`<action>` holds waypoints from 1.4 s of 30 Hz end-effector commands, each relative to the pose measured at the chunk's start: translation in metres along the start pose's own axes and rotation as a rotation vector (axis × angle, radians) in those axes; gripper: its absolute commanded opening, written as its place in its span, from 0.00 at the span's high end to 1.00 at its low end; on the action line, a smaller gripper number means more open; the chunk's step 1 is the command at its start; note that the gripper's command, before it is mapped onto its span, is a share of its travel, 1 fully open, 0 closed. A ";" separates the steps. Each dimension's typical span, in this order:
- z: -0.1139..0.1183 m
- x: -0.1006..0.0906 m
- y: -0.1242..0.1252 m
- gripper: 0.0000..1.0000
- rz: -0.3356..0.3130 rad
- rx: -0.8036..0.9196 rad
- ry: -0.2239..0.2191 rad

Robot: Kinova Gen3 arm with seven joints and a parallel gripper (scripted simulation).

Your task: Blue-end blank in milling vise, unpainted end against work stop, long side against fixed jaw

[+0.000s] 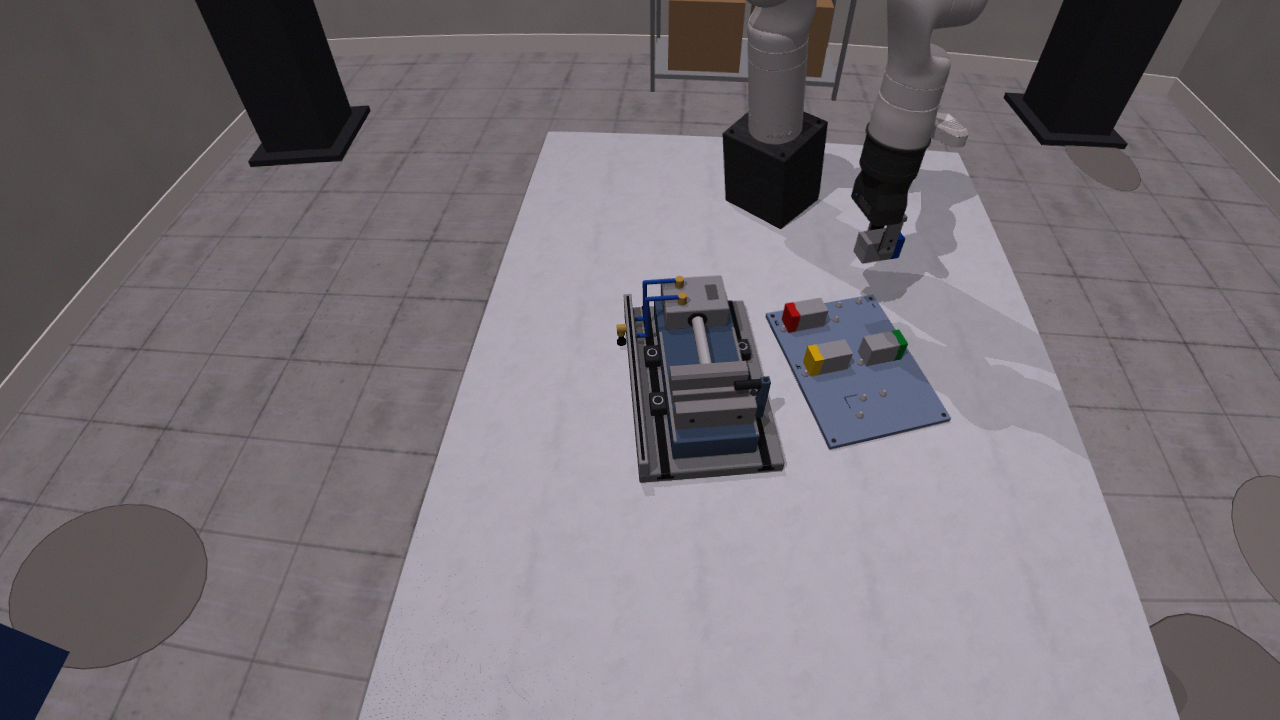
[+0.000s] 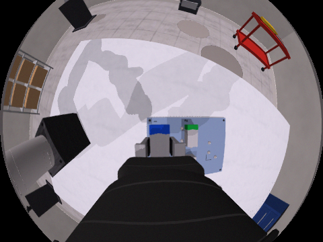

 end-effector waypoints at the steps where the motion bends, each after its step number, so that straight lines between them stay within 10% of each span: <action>1: 0.000 0.000 0.000 1.00 0.002 -0.048 -0.001; 42: 0.000 0.000 0.000 1.00 -0.002 -0.579 0.000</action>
Point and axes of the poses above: the point where the finger pads meet when closed, its own x axis out along the fingers, its own z axis across the jaws, y = z × x, the point moved 7 cm from there along -x, back along the fingers, and after that the axes turned 11 degrees about x, right-handed, at the moved point
